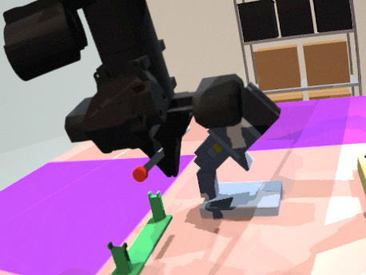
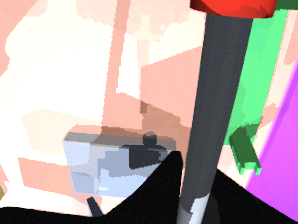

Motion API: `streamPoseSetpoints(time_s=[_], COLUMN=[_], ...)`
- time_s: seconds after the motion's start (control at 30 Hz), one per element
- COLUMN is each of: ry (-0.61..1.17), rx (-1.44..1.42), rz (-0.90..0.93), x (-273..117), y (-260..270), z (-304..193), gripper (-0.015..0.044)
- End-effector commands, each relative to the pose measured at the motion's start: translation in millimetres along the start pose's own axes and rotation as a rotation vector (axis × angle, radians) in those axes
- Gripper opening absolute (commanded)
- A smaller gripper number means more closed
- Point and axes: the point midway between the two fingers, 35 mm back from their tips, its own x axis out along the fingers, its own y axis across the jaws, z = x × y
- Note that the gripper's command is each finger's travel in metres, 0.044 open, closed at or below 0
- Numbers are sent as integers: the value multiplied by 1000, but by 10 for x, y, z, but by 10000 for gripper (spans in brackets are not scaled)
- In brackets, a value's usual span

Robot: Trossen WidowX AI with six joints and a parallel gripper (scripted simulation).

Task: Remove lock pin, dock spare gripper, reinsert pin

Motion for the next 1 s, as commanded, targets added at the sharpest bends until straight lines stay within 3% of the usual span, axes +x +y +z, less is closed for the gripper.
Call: streamPoseSetpoints(time_s=[0.0, 0.27, 0.73, 0.97], ry=[-3, -4, -6, -7], rx=[3, 10, 15, 15], rz=[6, 8, 4, 5], x=[-29, -14, 459, 447], y=[122, 212, 218, 208], z=[-1, 7, 129, 91], gripper=[0, 0, 0, 0])
